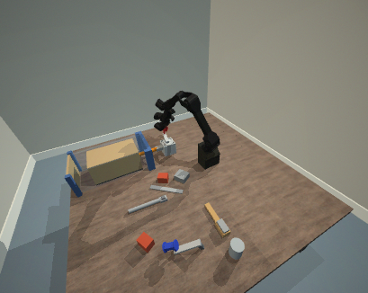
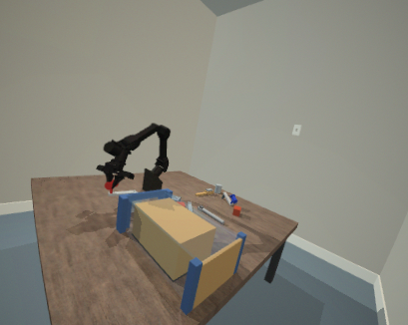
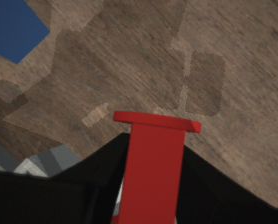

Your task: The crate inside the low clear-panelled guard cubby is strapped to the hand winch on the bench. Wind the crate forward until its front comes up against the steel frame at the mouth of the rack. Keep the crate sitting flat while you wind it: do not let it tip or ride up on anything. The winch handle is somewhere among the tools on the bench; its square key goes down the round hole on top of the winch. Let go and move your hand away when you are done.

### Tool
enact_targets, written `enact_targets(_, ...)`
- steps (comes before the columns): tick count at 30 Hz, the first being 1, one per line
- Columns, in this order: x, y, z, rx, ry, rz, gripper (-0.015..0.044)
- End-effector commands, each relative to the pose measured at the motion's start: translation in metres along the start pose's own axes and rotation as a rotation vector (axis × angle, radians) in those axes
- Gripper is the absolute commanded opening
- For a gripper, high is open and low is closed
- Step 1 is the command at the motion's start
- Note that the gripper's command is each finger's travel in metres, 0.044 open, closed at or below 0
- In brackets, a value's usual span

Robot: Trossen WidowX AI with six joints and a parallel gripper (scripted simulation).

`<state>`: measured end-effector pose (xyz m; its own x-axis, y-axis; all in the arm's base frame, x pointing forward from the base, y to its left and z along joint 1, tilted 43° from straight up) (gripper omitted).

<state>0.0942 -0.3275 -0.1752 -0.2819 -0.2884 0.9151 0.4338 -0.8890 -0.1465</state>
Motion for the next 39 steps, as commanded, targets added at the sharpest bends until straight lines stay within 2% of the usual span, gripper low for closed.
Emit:
enact_targets(1,-0.006,0.009,0.014,0.021,0.022,-0.009,0.0)
enact_targets(39,-0.012,0.027,0.052,0.022,0.026,-0.01,0.0)
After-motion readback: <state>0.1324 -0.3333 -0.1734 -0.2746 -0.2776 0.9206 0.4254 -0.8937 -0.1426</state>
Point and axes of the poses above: the point midway between the two fingers, 35 mm back from their tips, its own x axis back along the fingers, its own z axis across the jaws, y = z × x, the point moved 4 cm from there along x, back along the fingers, and after that the axes turned 6 degrees about x, right-handed, at the moved point
